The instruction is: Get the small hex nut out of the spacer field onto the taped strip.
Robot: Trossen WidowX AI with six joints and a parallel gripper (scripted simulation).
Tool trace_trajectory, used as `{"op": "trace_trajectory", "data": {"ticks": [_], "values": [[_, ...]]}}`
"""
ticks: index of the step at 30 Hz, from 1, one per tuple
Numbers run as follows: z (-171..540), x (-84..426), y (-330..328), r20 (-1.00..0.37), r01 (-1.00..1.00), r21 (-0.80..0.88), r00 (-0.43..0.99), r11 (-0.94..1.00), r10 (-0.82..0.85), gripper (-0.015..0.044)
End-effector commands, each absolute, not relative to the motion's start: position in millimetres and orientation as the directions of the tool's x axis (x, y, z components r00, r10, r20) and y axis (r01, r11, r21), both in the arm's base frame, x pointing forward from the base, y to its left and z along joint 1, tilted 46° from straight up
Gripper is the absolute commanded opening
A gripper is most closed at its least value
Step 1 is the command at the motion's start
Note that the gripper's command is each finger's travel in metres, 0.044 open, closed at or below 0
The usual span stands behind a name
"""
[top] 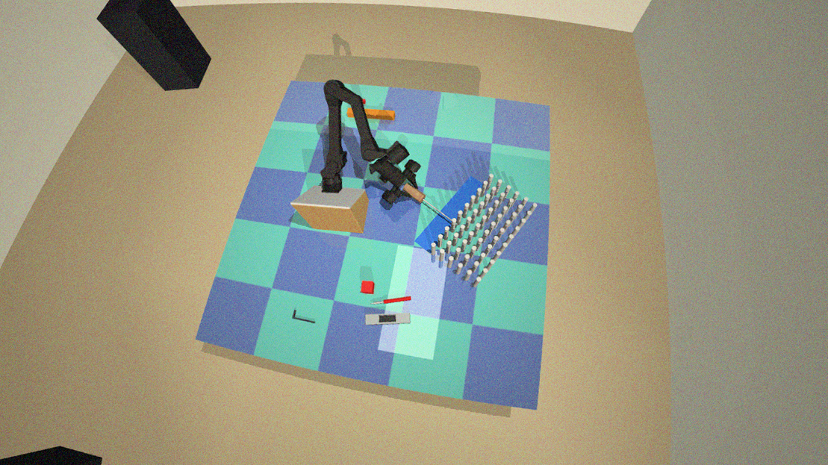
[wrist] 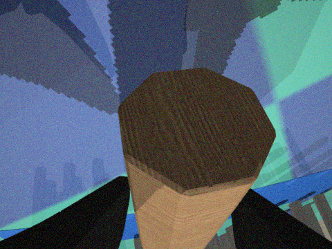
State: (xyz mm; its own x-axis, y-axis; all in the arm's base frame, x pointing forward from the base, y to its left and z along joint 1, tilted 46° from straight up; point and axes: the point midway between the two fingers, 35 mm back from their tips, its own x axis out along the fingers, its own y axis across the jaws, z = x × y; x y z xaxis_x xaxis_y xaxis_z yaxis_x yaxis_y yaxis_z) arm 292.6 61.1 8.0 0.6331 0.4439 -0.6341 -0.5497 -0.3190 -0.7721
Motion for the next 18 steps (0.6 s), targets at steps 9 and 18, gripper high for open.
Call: {"op": "trace_trajectory", "data": {"ticks": [9,18], "values": [[6.7,299.5,57.9,-0.630,-0.542,-0.776,0.638,-0.323,0.443,0.0000],[5.2,303.1,56.0,-0.630,-0.542,-0.776,0.638,-0.323,0.443,0.0000]]}}
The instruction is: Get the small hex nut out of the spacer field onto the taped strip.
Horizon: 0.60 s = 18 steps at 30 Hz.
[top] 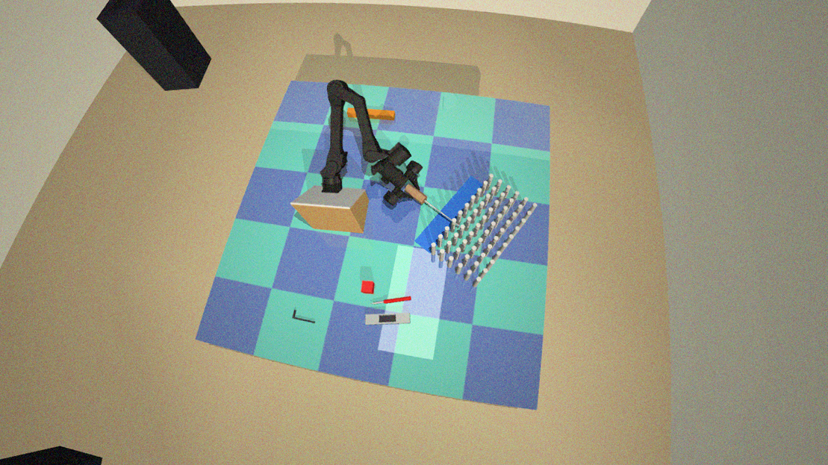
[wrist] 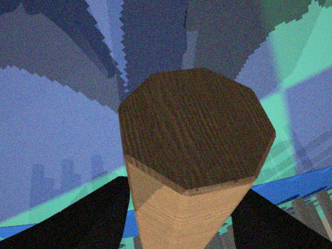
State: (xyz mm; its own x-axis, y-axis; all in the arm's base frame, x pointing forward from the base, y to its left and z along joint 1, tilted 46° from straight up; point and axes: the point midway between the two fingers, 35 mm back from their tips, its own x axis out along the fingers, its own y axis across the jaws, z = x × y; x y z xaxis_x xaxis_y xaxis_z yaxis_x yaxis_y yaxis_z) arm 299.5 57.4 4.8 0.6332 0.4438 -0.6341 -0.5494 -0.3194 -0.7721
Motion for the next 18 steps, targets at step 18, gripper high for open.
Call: {"op": "trace_trajectory", "data": {"ticks": [18], "values": [[1.9,310.5,52.0,-0.630,-0.542,-0.776,0.638,-0.323,0.442,0.0000]]}}
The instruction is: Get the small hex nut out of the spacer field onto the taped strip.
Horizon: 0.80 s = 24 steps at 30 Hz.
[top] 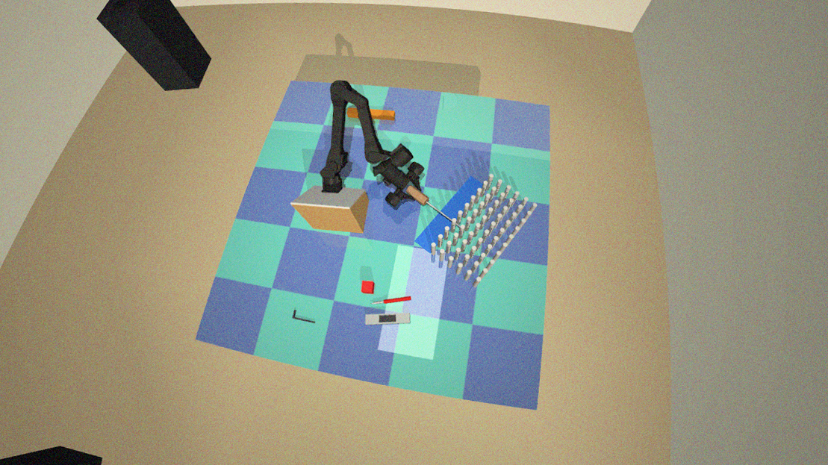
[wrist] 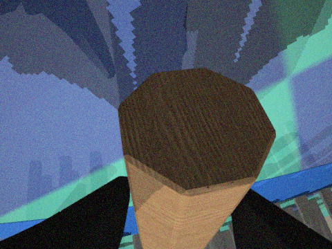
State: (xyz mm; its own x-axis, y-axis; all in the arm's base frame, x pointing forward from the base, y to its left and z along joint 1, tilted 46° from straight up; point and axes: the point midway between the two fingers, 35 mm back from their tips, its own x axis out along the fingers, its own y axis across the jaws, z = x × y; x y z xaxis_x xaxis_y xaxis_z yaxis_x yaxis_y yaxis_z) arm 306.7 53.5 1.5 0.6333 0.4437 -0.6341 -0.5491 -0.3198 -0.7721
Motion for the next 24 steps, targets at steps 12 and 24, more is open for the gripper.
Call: {"op": "trace_trajectory", "data": {"ticks": [12,24], "values": [[-0.4,315.6,49.2,-0.630,-0.541,-0.776,0.639,-0.324,0.442,0.0000],[-2.7,320.8,46.3,-0.630,-0.541,-0.776,0.639,-0.324,0.442,0.0000]]}}
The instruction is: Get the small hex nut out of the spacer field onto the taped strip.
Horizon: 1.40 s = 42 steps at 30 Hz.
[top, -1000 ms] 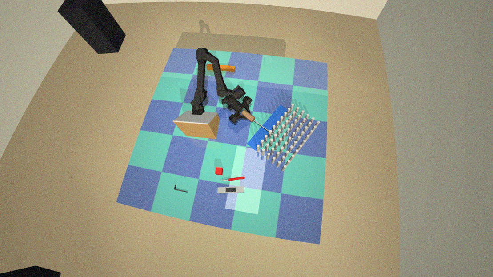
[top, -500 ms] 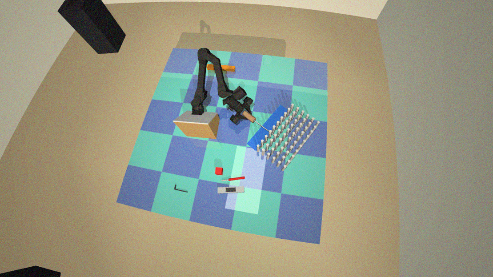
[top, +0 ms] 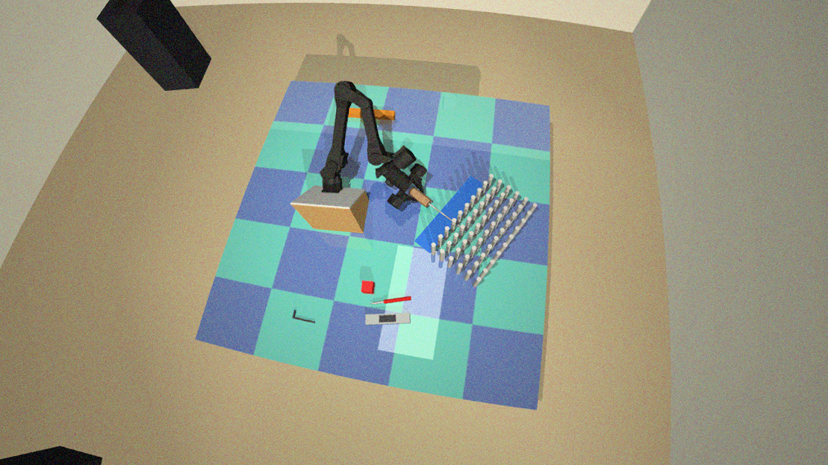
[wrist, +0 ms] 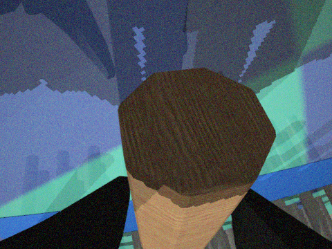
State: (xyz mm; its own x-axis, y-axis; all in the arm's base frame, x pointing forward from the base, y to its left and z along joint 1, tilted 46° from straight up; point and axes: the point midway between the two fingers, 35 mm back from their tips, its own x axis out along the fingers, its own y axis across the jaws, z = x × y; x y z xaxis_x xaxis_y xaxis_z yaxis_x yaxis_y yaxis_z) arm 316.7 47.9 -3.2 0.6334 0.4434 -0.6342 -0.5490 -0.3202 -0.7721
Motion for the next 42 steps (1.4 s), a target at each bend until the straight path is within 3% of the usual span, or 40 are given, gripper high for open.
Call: {"op": "trace_trajectory", "data": {"ticks": [1,42], "values": [[-2.9,321.2,46.0,-0.630,-0.541,-0.776,0.639,-0.324,0.442,0.0000],[-11.7,340.4,35.3,-0.629,-0.540,-0.777,0.640,-0.325,0.441,0.0000]]}}
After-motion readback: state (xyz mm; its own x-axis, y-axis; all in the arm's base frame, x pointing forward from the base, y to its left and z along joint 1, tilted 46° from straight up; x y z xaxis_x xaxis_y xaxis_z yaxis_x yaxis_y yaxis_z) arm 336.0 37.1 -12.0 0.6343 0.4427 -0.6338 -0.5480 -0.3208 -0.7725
